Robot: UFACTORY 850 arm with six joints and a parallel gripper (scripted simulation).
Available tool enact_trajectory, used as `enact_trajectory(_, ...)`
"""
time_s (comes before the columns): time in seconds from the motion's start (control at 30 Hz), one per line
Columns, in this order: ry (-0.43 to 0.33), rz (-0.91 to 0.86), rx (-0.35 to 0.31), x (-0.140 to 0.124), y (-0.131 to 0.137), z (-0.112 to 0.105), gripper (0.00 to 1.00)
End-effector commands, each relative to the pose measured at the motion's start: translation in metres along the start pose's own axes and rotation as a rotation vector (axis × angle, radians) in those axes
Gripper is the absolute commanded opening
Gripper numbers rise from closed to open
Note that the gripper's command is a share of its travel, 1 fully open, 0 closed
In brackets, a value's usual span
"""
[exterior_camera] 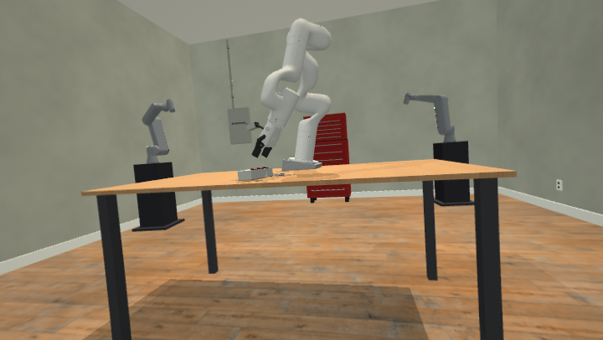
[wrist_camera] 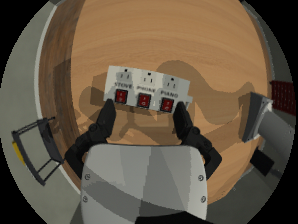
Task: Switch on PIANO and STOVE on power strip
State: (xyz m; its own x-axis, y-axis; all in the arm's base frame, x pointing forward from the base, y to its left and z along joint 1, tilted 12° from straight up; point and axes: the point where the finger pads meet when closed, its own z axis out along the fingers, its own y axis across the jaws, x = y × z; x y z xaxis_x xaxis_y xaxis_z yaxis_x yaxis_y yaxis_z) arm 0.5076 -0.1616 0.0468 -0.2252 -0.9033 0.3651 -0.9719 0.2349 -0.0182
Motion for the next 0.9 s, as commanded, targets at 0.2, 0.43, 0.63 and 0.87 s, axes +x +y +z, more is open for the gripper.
enact_trajectory(0.2,0.000,0.001,0.002,0.0003,-0.0009,-0.0007,1.00)
enact_trajectory(0.43,0.000,0.001,0.002,0.0003,-0.0009,-0.0007,1.00)
enact_trajectory(0.63,0.000,0.001,0.002,0.0003,-0.0009,-0.0007,1.00)
enact_trajectory(0.87,-0.011,0.052,-0.016,0.0036,0.0022,-0.0015,1.00)
